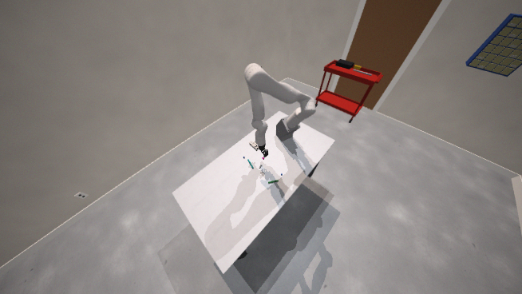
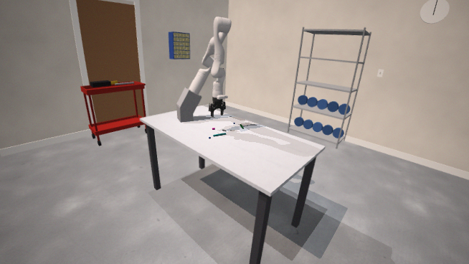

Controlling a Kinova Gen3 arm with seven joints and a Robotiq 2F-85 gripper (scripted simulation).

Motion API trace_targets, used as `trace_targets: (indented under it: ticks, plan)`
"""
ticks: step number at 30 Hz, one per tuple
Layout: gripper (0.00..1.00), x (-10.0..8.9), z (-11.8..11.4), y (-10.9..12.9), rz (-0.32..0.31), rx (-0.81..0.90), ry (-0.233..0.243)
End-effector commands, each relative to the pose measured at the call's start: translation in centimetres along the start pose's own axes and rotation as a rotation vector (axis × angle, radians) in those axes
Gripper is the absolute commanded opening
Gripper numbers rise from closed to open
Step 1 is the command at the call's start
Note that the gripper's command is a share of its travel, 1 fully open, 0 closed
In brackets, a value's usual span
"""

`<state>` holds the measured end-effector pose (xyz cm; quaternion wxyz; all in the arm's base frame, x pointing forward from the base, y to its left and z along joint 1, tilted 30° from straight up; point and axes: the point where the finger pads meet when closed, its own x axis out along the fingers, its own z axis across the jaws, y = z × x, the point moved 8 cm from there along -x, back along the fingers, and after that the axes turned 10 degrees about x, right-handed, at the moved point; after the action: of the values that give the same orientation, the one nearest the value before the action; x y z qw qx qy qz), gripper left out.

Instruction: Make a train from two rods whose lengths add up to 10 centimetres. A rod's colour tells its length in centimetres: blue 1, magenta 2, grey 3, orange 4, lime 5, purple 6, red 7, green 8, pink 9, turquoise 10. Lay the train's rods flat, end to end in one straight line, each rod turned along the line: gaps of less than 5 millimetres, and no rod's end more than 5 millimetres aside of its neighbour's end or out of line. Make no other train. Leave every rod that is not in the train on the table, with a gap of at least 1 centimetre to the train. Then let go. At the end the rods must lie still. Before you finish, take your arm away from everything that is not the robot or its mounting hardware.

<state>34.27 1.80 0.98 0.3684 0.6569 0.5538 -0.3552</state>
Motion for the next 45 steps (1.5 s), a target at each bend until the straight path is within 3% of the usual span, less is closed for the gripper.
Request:
trace_targets:
  ticks: [1,45]
  plan:
    - [1.0,0.0,0.64,-0.33,-0.004,0.006,0.007]
    - [1.0,0.07,1.5,-1.21,-0.025,-0.045,0.02]
